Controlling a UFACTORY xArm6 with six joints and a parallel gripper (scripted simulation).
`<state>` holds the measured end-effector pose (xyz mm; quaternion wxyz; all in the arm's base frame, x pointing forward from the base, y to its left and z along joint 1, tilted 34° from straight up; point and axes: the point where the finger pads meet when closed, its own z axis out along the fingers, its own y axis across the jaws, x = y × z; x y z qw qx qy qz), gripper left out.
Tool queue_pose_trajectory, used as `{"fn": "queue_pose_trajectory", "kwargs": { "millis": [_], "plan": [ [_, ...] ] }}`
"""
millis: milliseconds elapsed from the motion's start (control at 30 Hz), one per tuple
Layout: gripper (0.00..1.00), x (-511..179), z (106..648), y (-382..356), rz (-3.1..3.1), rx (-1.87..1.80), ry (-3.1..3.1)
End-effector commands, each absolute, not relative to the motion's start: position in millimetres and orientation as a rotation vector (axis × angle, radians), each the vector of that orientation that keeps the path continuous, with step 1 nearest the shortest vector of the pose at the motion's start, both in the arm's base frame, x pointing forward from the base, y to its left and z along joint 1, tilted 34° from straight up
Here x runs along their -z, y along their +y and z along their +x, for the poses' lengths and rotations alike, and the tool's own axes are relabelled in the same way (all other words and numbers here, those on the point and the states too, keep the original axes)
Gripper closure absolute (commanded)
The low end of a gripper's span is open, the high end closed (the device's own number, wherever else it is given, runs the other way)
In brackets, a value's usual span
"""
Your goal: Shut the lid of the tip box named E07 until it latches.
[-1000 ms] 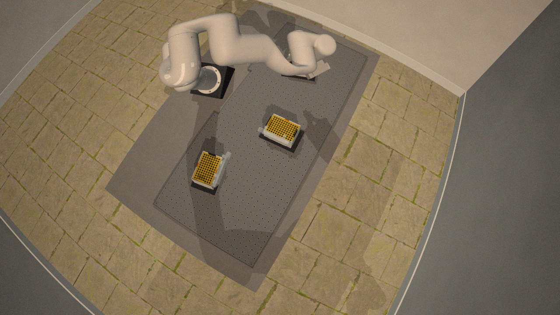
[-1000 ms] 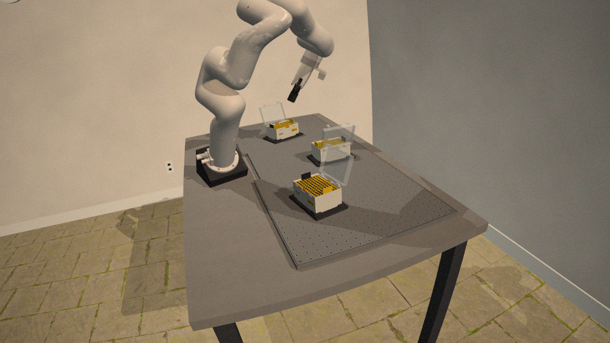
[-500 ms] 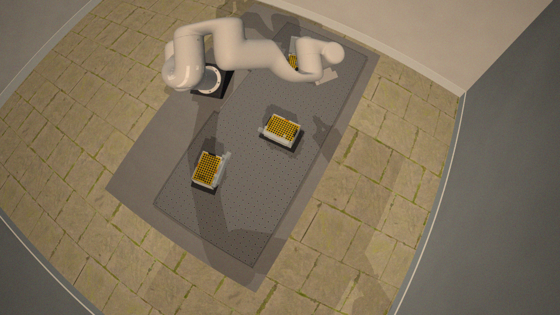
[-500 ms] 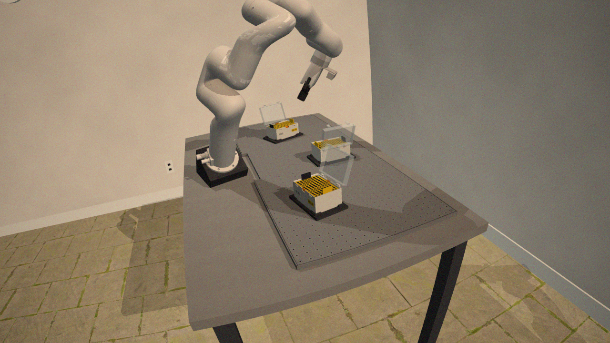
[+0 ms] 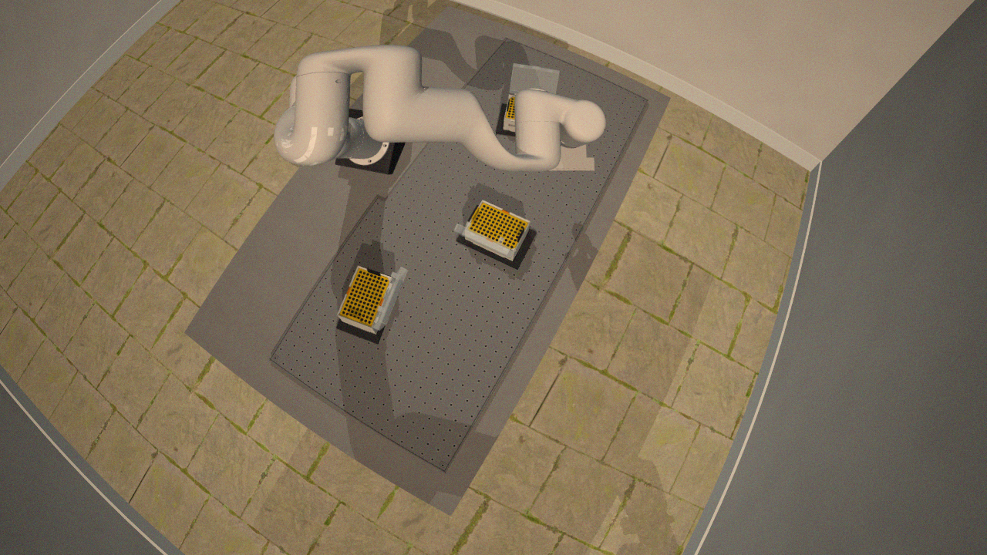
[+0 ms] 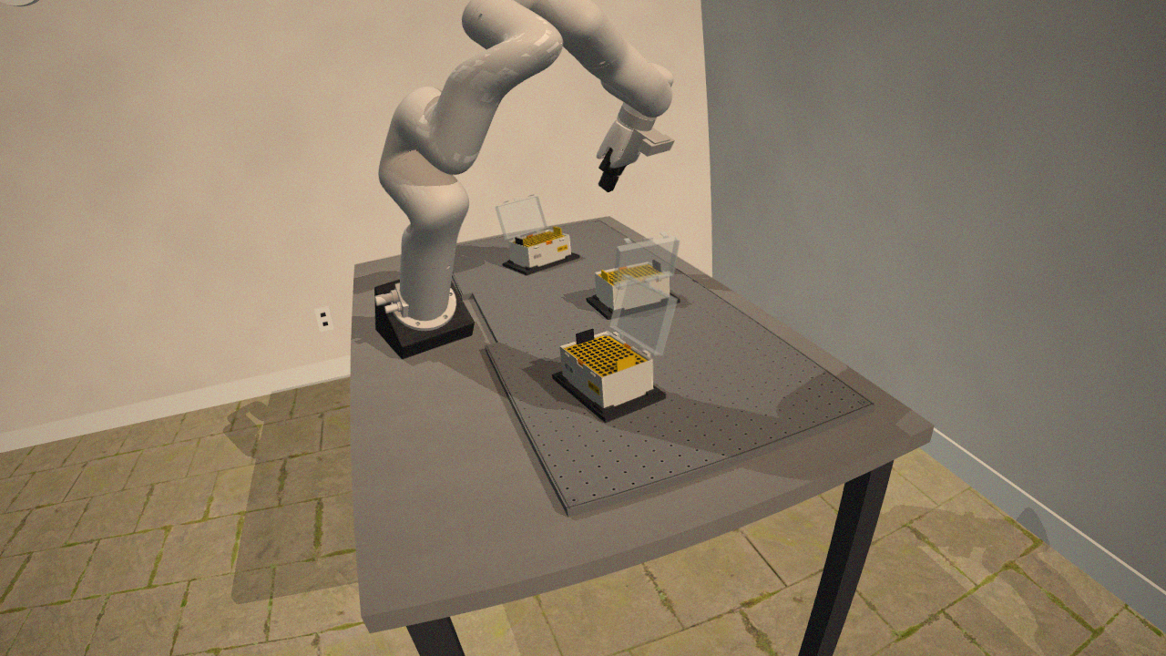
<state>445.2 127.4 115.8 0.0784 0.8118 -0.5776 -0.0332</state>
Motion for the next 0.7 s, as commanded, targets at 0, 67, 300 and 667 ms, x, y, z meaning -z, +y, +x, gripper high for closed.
{"fn": "queue_pose_trajectory", "kwargs": {
  "millis": [0,67,300,667],
  "plan": [
    [1.0,-124.2,465.3,119.0,2.367,0.01,-1.916],
    [1.0,-127.5,473.8,114.8,2.331,-0.027,-1.999],
    [1.0,-139.0,503.4,100.0,2.181,-0.159,-2.283],
    [1.0,-153.7,541.4,81.0,1.931,-0.336,-2.627]
  ]
}}
